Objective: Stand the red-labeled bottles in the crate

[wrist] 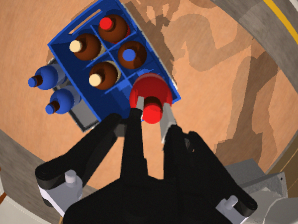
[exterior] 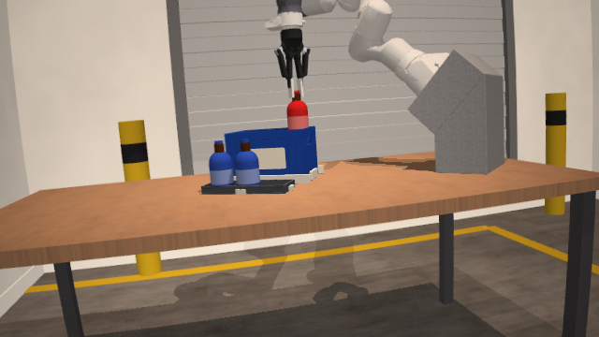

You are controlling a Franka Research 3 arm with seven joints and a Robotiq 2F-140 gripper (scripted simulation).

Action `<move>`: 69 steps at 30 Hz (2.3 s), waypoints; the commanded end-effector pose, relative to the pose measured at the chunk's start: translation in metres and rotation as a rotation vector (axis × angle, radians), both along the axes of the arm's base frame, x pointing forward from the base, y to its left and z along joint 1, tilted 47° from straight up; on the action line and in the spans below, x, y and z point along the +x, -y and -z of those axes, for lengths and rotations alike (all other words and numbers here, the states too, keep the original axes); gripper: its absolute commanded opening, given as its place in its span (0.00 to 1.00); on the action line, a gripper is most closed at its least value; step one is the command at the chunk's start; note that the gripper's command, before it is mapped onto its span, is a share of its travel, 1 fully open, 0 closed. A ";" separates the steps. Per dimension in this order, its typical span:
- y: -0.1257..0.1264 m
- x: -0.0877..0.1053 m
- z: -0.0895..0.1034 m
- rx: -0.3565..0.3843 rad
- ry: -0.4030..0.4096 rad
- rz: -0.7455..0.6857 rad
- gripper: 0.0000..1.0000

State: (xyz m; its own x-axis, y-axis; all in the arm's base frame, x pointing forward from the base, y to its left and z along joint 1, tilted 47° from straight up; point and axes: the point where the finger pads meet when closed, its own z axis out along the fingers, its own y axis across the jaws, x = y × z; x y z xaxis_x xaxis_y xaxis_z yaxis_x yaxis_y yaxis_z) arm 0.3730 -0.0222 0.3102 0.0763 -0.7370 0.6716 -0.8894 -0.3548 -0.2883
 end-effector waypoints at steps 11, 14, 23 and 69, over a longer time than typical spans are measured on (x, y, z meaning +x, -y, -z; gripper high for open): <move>-0.002 0.002 -0.002 0.002 0.010 -0.004 0.00; -0.002 0.002 -0.002 0.002 0.010 -0.004 0.00; -0.002 0.002 -0.002 0.002 0.010 -0.004 0.00; 0.019 0.018 0.023 0.002 0.010 -0.004 0.00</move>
